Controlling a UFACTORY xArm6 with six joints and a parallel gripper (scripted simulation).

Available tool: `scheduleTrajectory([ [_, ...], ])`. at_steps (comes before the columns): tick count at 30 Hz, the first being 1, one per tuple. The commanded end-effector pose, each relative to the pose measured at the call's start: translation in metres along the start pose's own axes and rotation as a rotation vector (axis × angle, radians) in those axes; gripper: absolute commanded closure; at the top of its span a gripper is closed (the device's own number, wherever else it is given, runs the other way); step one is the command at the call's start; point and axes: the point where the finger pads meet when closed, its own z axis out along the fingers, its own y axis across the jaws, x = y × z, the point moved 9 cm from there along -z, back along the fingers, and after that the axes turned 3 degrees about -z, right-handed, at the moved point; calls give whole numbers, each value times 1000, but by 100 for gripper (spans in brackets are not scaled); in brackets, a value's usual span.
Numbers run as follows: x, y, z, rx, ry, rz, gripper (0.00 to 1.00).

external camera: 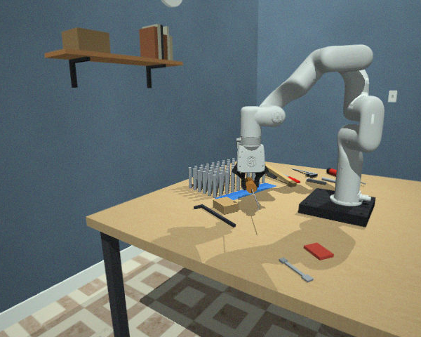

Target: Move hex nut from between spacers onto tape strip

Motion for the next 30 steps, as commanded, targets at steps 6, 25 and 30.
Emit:
scheduleTrajectory([
  [6, 0, -1, -26, 5, -1, 0, 100],
  [25, 1, 0, -32, 5, -1, 15, 100],
  [30, 4, 3, -31, 4, -1, 72, 100],
])
